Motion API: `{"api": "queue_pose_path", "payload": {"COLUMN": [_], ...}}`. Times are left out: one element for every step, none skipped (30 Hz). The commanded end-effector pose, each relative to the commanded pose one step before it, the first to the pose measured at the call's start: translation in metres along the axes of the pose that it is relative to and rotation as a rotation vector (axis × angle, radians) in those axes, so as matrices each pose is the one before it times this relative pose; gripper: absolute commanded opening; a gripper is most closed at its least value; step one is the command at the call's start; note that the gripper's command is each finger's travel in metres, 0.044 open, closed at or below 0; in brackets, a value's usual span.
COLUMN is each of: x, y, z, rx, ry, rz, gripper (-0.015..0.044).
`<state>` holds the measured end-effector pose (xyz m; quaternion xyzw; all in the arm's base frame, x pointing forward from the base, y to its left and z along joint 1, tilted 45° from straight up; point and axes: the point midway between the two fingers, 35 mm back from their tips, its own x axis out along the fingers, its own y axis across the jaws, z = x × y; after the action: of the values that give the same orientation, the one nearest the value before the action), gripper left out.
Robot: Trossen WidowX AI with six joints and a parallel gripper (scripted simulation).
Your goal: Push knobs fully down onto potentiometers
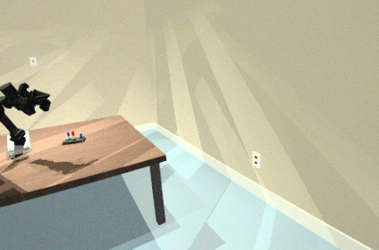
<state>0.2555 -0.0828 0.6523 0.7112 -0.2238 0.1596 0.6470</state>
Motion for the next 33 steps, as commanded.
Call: {"api": "queue_pose_path", "payload": {"x": [0.01534,0.00301,0.00246,0.00199,0.00247,0.00308,0.00358,0.00367,0.0037,0.00373,0.00378,0.0038,0.00382,0.00384,0.00385,0.00387,0.00388,0.00336,0.00312,0.00312,0.00311,0.00311,0.00311,0.0031,0.00309,0.0038,0.00418,0.00417,0.00417,0.00416,0.00415,0.00414,0.00413], "y": [-0.04409,-0.00766,-0.00617,-0.00485,-0.00572,-0.00711,-0.00822,-0.00834,-0.00833,-0.0078,-0.00784,-0.00783,-0.00782,-0.00781,-0.0078,-0.00778,-0.00776,-0.00686,-0.00635,-0.00632,-0.0063,-0.00628,-0.00627,-0.00625,-0.00623,-0.00747,-0.00818,-0.00813,-0.00807,-0.00802,-0.00796,-0.00789,-0.00783], "z": [0.00755,0.00066,0.00044,0.00029,0.00025,0.00023,0.00015,0.00004,-0.00008,-0.00009,-0.00021,-0.00033,-0.00045,-0.00058,-0.0007,-0.00082,-0.00093,-0.00176,-0.00171,-0.00179,-0.00187,-0.00195,-0.00202,-0.0021,-0.00217,-0.00143,-0.00169,-0.00181,-0.00193,-0.00205,-0.00217,-0.00228,-0.00239], "rx": [0.0253,0.0037,0.0027,0.0024,0.0043,0.0051,0.0055,0.0051,0.0047,0.0033,0.0028,0.0024,0.0019,0.0015,0.001,0.0005,0.0001,0.0003,-0.0001,-0.0004,-0.0008,-0.0011,-0.0015,-0.0018,-0.0022,-0.0033,-0.0042,-0.0047,-0.0053,-0.0059,-0.0064,-0.007,-0.0075], "ry": [-0.03165,-0.00434,-0.00335,-0.00239,-0.00209,-0.00251,-0.00278,-0.00269,-0.00257,-0.00341,-0.00331,-0.00319,-0.00307,-0.00296,-0.00285,-0.00275,-0.00265,-0.00022,-0.00015,-0.0001,-0.00005,0.0,0.00004,0.00008,0.00012,-0.00293,-0.00315,-0.00308,-0.00301,-0.00294,-0.00289,-0.00284,-0.00279], "rz": [-0.11178,-0.02089,-0.01696,-0.01335,-0.01556,-0.01943,-0.0226,-0.02308,-0.02322,-0.02163,-0.02191,-0.02204,-0.02216,-0.02228,-0.02238,-0.02248,-0.02257,-0.01954,-0.01817,-0.01817,-0.0182,-0.01823,-0.01826,-0.01828,-0.0183,-0.02335,-0.02574,-0.02575,-0.02576,-0.02575,-0.02574,-0.02572,-0.02568], "gripper": [0.0,0.0,0.0,0.0,0.0,0.0,0.0,0.0,0.0,0.0,0.0,0.0,0.0,0.0,0.0,0.0,0.0,0.0,0.0,0.0,0.0,0.0,0.0,0.0,0.0,0.0,0.0,0.0,0.0,0.0,0.0,0.0,0.0]}}
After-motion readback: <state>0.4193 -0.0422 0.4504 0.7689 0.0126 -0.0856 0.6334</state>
